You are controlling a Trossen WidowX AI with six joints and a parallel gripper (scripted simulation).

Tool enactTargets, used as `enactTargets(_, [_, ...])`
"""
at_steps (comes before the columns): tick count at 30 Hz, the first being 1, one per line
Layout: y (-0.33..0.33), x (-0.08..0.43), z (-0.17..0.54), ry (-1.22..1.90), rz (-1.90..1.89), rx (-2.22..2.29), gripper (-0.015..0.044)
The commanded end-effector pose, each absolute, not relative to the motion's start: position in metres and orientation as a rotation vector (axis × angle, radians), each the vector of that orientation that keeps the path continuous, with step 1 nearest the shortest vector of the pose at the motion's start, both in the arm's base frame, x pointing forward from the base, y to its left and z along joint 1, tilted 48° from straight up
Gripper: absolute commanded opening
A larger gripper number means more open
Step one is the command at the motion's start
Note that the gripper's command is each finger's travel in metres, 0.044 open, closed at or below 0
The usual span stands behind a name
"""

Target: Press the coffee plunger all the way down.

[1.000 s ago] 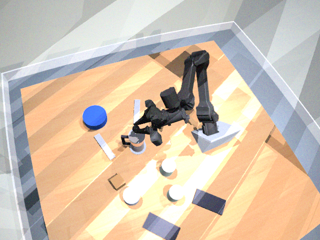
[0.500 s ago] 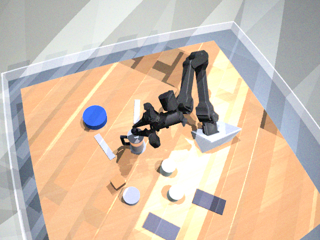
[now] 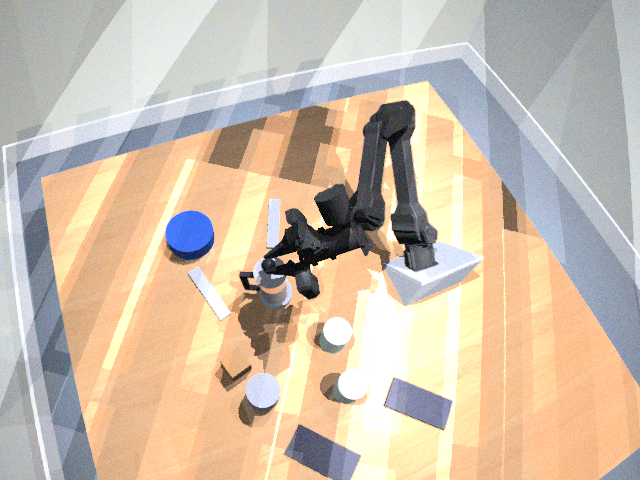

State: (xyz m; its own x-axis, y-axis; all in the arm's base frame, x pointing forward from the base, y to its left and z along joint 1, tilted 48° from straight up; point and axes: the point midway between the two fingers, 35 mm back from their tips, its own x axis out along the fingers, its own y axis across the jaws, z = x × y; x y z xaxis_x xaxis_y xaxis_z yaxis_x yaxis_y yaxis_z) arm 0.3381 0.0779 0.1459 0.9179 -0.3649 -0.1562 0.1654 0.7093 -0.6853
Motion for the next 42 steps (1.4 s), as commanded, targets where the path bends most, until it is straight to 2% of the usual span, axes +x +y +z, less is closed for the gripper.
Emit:
enactTargets(1, [0.0711, 0.3389, 0.1391, 0.318, -0.318, -0.75, 0.0125])
enactTargets(33, [0.0768, 0.3401, 0.142, 0.303, -0.306, -0.738, 0.0125])
enactTargets(42, [0.0768, 0.3401, 0.142, 0.303, -0.306, -0.738, 0.0361])
